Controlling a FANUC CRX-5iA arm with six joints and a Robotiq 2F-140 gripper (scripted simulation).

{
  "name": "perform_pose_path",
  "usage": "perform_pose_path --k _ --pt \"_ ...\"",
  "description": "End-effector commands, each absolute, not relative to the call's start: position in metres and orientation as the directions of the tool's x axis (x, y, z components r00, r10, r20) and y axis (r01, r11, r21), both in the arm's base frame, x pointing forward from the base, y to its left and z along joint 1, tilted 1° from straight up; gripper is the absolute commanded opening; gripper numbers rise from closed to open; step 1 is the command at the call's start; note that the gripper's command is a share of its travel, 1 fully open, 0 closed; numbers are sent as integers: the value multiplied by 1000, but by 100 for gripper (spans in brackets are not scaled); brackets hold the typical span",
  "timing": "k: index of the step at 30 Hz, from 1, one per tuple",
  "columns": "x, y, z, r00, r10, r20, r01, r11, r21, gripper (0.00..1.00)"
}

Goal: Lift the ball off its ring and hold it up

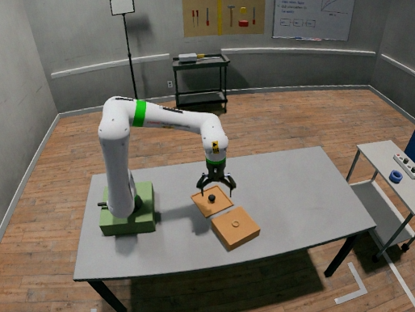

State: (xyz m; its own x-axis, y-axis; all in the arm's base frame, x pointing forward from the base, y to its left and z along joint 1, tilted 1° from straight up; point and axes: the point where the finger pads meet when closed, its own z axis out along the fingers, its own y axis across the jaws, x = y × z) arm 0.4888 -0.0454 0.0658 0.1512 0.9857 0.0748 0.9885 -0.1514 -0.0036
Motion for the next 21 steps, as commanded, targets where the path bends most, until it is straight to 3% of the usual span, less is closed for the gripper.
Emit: perform_pose_path --k 1,12,18,21 --pt "487 -15 56 -12 999 50 1000 12 2 100" --pt "474 49 35 -363 932 2 932 363 -11 100" --pt "473 53 33 -382 924 0 924 382 -12 100" --pt "472 51 -6 -382 924 0 924 382 -12 100"
